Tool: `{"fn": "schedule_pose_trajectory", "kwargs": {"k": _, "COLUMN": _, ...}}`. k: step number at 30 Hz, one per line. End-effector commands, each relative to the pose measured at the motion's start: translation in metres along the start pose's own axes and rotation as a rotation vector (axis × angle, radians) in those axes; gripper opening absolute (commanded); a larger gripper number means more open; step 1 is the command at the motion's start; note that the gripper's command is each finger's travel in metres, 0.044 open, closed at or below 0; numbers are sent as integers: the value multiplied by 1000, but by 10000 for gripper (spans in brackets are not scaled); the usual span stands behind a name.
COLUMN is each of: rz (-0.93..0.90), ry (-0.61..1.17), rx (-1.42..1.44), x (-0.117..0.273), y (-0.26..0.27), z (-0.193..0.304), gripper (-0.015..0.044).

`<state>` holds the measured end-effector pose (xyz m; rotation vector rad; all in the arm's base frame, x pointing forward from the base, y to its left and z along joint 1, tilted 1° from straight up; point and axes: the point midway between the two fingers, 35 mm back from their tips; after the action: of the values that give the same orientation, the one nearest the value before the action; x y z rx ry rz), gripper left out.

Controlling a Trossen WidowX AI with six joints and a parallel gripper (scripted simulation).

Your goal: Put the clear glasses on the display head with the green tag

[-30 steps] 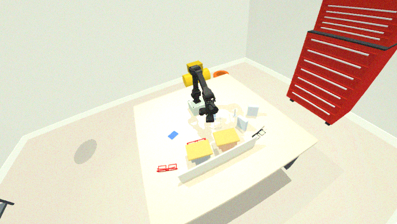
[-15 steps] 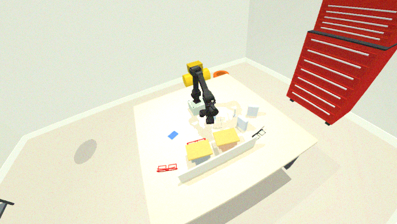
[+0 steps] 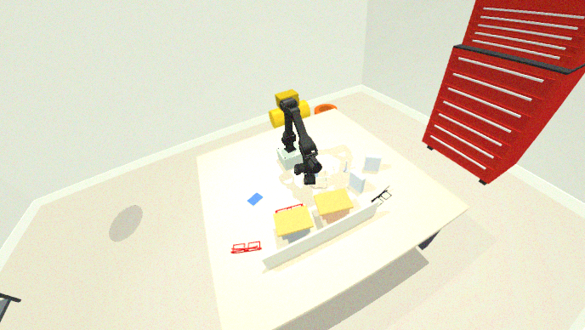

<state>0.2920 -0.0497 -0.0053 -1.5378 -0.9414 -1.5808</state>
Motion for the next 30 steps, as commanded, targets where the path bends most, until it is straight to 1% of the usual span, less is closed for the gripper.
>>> {"fn": "schedule_pose_trajectory", "kwargs": {"k": 1, "rz": 8, "ry": -5, "rx": -4, "x": -8, "y": -2, "z": -1, "gripper": 0}}
{"fn": "schedule_pose_trajectory", "kwargs": {"k": 21, "rz": 8, "ry": -5, "rx": -4, "x": -30, "y": -6, "z": -2, "gripper": 0}}
{"fn": "schedule_pose_trajectory", "kwargs": {"k": 28, "rz": 8, "ry": -5, "rx": -4, "x": -31, "y": -6, "z": -2, "gripper": 0}}
{"fn": "schedule_pose_trajectory", "kwargs": {"k": 30, "rz": 4, "ry": -1, "rx": 0, "x": -27, "y": -5, "z": -1, "gripper": 53}}
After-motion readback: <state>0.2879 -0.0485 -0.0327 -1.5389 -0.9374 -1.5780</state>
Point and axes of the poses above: the point midway between the two fingers, 35 mm back from their tips, its own x axis back along the fingers, its own y axis across the jaws, z = x × y, and after that the axes turned 7 degrees about x, right-handed
